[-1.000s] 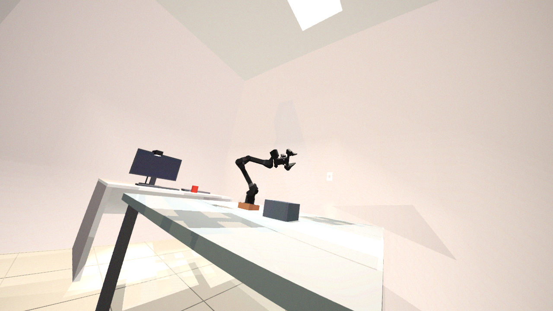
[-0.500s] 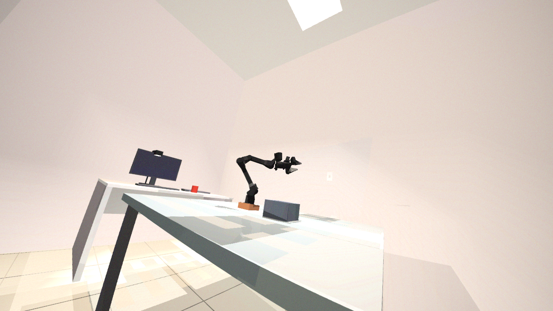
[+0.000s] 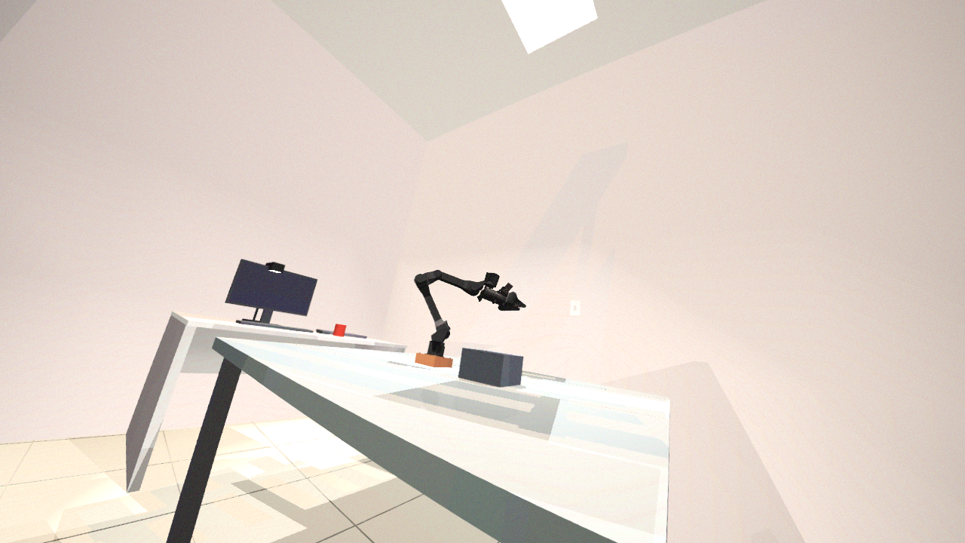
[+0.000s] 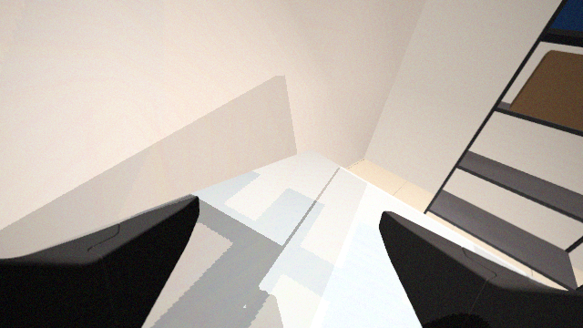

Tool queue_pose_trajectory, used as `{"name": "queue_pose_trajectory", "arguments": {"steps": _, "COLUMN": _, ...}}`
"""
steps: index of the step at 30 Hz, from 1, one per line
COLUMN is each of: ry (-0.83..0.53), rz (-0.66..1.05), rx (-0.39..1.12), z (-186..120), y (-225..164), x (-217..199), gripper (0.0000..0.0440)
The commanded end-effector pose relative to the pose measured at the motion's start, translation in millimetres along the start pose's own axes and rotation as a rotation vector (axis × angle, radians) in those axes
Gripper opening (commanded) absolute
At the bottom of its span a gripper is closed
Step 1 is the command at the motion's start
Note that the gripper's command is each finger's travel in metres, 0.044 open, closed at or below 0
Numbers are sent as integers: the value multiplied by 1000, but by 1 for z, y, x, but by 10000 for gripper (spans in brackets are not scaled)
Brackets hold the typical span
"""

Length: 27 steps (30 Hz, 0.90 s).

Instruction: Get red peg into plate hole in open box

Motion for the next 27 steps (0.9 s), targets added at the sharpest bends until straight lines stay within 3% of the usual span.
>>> {"name": "queue_pose_trajectory", "arguments": {"steps": 1, "ry": -14, "rz": 83, "rx": 82, "z": 2, "y": -13, "x": 2, "gripper": 440}}
{"name": "queue_pose_trajectory", "arguments": {"steps": 14, "ry": -112, "rz": 377, "rx": 402, "z": -4, "y": -66, "x": 8, "gripper": 440}}
{"name": "queue_pose_trajectory", "arguments": {"steps": 27, "ry": -318, "rz": 641, "rx": 700, "z": -25, "y": -112, "x": 8, "gripper": 440}}
Point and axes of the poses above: the point midway between the two fingers, 35 mm back from their tips, its own z axis out along the fingers, its own x axis across the jaws, y = z × x, the point moved 5 cm from there along -z, back along the fingers, and after that the axes turned 5 degrees about -z, right-handed, at the moved point
